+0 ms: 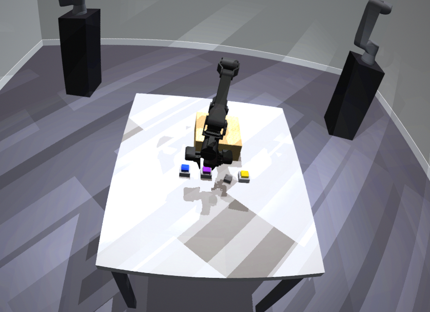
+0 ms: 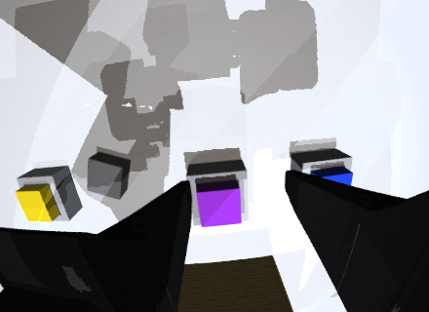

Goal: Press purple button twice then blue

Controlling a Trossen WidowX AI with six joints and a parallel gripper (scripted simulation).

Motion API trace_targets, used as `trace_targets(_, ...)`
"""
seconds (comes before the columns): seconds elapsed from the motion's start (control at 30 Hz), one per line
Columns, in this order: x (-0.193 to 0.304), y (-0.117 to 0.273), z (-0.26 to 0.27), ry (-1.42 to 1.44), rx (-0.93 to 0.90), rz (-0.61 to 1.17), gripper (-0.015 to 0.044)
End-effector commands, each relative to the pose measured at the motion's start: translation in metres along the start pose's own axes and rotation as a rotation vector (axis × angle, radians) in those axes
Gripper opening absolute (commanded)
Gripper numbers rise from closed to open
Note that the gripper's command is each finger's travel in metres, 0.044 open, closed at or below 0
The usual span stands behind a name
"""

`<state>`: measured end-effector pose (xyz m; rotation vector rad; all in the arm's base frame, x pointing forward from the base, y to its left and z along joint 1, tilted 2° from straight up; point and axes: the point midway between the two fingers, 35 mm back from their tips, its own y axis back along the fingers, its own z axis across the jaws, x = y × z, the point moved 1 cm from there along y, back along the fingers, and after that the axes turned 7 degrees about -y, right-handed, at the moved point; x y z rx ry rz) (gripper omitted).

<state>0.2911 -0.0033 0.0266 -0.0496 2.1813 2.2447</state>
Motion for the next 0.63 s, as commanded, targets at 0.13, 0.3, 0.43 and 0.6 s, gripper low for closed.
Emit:
trace_targets(0.13, 0.006, 0.022, 0.113, 0.003, -0.006, -0.003, 0.0400)
trace_targets(0.3, 0.035, 0.037, 0.182, 0.003, -0.014, -0.002, 0.0400)
trace_targets(0.43, 0.068, 0.049, 0.230, 0.002, -0.021, 0.001, 0.0400)
trace_targets(0.6, 0.075, 0.051, 0.237, 0.002, -0.022, 0.002, 0.0400)
